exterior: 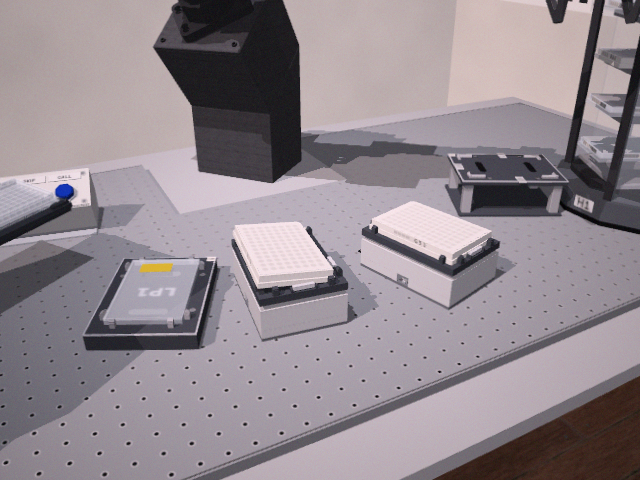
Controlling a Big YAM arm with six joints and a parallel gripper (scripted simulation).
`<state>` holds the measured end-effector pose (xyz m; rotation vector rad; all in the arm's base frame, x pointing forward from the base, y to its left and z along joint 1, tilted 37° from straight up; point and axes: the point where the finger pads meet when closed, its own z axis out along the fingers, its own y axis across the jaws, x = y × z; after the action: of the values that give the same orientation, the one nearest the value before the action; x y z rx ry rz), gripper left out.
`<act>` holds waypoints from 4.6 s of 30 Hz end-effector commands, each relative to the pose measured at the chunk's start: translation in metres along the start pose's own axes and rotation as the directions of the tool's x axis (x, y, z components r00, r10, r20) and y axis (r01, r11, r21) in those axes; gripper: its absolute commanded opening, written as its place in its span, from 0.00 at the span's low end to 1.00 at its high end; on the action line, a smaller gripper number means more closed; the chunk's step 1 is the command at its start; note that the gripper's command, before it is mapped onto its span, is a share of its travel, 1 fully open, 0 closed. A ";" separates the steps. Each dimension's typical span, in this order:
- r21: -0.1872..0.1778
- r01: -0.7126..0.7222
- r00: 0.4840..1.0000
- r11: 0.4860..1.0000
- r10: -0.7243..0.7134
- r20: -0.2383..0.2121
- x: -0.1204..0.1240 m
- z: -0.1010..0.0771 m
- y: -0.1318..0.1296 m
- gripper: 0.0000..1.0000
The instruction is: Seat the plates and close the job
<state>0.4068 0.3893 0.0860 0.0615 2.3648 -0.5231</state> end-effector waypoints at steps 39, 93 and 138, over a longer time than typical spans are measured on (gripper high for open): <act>-0.036 -0.022 1.000 0.999 0.023 0.020 0.024 -0.022 -0.023 1.00; -0.014 0.074 0.993 0.997 -0.075 -0.088 0.058 0.002 -0.149 1.00; -0.068 0.239 0.950 0.969 -0.248 -0.192 0.117 0.045 -0.320 1.00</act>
<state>0.2857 0.0706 0.0903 -0.1868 2.6101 -0.6178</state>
